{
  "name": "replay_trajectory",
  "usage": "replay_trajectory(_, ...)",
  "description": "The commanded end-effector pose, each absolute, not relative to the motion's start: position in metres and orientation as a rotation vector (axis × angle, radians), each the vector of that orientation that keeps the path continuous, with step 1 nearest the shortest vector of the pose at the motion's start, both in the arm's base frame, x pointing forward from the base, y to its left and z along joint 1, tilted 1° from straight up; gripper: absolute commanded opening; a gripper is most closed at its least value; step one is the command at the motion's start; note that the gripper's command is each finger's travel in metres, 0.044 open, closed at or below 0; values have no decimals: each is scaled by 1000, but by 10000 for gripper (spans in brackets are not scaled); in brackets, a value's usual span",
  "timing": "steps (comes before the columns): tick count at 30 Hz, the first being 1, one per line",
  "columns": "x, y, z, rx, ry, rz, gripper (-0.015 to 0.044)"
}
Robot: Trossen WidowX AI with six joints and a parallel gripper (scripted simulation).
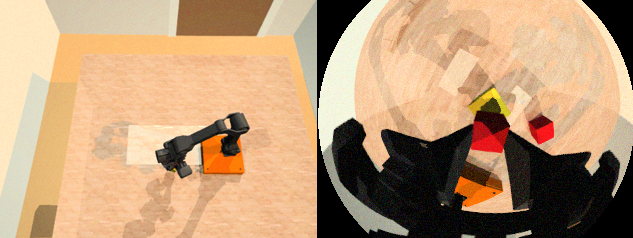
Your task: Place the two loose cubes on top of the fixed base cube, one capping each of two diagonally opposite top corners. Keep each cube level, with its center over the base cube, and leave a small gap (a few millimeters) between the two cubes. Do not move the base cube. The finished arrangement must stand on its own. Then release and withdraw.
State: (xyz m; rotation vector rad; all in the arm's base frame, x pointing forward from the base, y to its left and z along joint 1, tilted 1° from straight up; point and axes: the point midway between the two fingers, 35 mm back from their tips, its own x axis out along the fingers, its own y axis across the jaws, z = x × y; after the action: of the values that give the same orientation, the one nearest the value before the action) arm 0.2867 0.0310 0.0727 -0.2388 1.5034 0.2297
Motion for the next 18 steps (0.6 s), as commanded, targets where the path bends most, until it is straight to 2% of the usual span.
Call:
replay_trajectory(1,285,31,71,-232,1508,231,105)
replay_trajectory(13,285,31,71,-232,1508,231,105)
replay_trajectory(17,285,31,71,-232,1508,231,205)
replay_trajectory(18,285,31,71,-232,1508,231,205)
